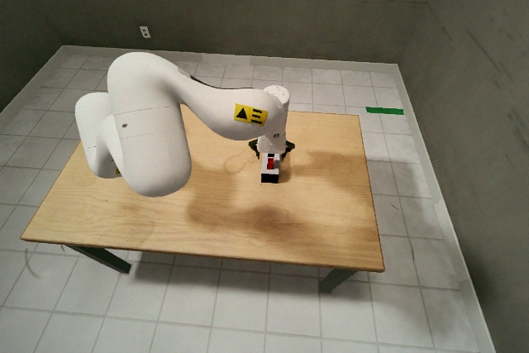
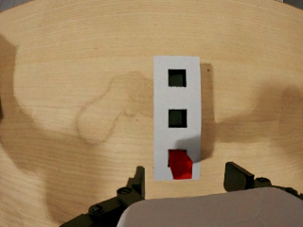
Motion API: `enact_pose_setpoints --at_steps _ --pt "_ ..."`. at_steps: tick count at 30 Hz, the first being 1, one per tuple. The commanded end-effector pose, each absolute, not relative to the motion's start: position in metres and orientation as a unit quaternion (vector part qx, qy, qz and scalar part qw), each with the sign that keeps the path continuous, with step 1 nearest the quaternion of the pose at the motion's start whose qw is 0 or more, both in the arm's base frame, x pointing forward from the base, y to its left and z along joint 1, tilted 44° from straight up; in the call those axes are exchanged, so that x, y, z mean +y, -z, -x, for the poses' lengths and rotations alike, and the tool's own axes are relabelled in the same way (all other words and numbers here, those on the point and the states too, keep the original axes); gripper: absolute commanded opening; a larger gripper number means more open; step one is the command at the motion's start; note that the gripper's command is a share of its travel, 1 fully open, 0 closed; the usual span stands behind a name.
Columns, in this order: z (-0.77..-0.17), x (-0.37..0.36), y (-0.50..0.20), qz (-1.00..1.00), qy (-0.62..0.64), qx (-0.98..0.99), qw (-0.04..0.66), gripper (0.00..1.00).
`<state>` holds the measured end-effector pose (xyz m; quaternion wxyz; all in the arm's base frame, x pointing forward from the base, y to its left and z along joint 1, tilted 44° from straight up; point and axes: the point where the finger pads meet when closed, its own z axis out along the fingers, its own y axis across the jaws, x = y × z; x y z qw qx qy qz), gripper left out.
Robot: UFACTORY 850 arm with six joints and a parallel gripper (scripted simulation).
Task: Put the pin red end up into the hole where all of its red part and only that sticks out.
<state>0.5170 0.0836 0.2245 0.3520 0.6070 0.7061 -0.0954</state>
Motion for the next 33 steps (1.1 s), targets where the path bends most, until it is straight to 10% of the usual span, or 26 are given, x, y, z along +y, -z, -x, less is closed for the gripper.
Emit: enact_pose_setpoints --at_steps 1,22,23,33 --pt "-0.518 0.084 -0.224 -0.607 0.094 0.706 0.353 1.00" --pt "-0.534 0.061 -0.196 -0.607 0.094 0.706 0.353 1.00" --pt "-0.534 0.062 -0.196 -0.607 0.094 0.706 0.353 0.00" --pt "-0.534 0.062 -0.196 -0.607 0.094 0.706 0.353 0.00"
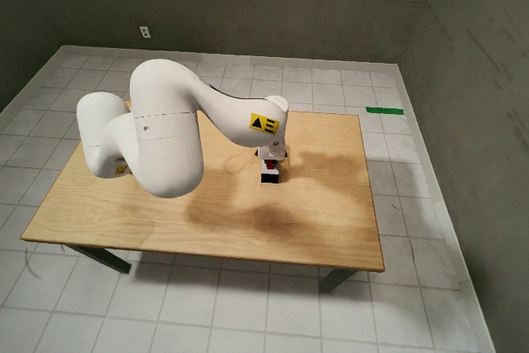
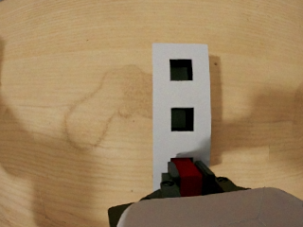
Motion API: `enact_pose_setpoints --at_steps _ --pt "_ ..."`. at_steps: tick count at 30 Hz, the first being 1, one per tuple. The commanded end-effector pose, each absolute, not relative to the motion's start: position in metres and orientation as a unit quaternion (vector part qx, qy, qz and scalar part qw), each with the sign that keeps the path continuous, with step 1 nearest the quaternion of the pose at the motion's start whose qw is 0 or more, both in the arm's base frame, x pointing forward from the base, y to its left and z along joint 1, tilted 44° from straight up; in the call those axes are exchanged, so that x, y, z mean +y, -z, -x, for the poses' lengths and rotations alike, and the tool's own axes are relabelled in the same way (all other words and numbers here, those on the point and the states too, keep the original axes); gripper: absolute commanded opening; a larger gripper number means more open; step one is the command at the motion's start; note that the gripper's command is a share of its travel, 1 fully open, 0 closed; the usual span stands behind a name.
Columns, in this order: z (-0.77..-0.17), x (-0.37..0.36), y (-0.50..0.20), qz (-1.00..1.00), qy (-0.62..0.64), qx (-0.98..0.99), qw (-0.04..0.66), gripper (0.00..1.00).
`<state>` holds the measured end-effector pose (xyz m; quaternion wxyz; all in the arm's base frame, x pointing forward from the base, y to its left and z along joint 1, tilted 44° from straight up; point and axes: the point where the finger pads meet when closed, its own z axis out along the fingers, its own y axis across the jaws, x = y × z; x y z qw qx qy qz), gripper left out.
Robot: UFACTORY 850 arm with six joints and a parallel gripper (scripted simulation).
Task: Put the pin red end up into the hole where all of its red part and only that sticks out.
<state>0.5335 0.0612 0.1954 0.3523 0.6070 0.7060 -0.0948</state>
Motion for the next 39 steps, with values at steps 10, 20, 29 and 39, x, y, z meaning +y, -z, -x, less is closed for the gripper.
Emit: enact_pose_setpoints --at_steps 10,20,29,39 --pt "-0.5339 0.0617 -0.1960 -0.607 0.094 0.706 0.353 0.00" --pt "-0.5339 0.0617 -0.1960 -0.607 0.094 0.706 0.353 0.00" --pt "-0.5297 0.0673 -0.2031 -0.607 0.094 0.706 0.353 0.00" --pt "-0.5297 0.0673 -0.2031 -0.607 0.094 0.706 0.353 0.00"
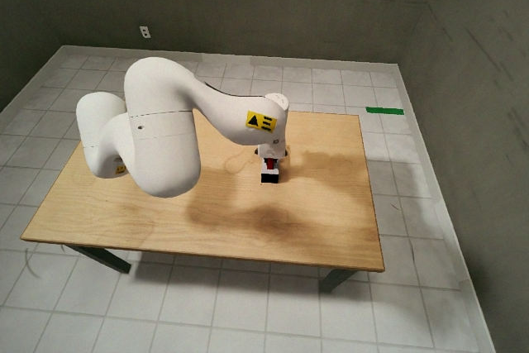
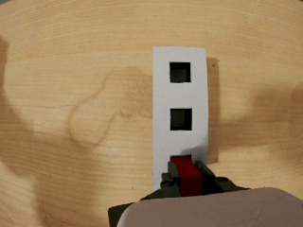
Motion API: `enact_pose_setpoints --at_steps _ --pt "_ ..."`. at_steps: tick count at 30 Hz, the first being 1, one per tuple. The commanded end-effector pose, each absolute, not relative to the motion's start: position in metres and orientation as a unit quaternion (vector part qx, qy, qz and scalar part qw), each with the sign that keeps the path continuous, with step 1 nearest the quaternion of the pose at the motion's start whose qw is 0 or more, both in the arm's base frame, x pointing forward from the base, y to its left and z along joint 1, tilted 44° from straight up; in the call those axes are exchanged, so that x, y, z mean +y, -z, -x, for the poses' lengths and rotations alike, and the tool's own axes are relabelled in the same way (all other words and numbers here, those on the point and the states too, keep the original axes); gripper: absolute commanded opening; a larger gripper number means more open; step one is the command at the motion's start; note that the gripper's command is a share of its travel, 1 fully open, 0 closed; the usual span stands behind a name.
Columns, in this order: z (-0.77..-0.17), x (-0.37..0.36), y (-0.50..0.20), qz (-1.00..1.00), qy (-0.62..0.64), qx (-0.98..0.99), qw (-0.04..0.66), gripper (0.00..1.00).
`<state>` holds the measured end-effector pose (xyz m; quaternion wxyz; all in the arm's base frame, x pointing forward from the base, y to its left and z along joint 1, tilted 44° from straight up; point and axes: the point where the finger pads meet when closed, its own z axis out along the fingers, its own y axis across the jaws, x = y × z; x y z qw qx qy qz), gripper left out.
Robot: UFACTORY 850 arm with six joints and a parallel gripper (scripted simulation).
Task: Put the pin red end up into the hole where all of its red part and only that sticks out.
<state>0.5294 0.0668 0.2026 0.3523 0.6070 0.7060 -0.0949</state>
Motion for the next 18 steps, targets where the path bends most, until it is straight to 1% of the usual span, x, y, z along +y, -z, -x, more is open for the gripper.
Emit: enact_pose_setpoints --at_steps 1,18 --pt "-0.5297 0.0673 -0.2031 -0.607 0.094 0.706 0.353 0.00" --pt "-0.5256 0.0729 -0.2102 -0.607 0.094 0.706 0.353 0.00"
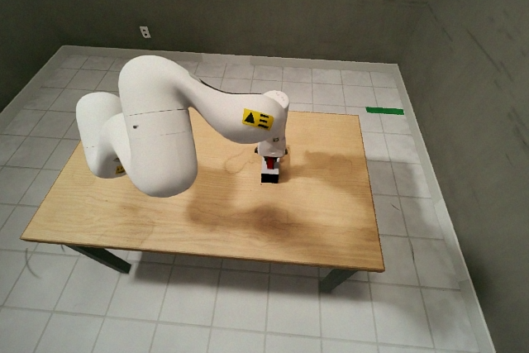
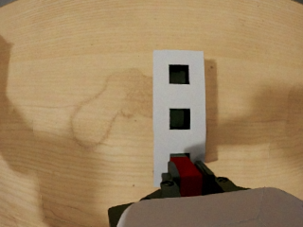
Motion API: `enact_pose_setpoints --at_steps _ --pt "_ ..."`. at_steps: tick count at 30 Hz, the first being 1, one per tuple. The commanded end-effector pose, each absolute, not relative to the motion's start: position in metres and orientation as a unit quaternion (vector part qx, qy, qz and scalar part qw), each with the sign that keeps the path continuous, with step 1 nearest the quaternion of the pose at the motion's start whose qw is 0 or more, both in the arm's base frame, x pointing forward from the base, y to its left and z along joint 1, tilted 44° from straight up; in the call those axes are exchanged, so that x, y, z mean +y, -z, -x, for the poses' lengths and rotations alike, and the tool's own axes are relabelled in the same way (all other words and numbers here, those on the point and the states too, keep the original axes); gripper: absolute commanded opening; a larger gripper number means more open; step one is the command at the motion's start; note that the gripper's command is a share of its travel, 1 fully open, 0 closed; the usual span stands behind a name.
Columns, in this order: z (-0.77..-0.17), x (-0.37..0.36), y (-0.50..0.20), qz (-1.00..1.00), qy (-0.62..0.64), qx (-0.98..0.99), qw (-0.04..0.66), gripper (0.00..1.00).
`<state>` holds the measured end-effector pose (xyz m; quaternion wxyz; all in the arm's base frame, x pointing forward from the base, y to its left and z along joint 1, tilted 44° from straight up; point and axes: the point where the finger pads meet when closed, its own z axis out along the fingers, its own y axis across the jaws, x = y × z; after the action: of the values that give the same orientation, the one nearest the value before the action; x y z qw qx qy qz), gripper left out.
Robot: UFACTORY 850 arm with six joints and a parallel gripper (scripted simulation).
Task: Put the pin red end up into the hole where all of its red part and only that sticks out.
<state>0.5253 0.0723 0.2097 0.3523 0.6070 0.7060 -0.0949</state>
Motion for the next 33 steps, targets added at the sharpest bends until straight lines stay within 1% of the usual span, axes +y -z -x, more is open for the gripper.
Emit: enact_pose_setpoints --at_steps 1,33 --pt "-0.520 0.081 -0.221 -0.607 0.094 0.706 0.353 0.00" --pt "-0.514 0.090 -0.232 -0.607 0.094 0.706 0.353 0.00"
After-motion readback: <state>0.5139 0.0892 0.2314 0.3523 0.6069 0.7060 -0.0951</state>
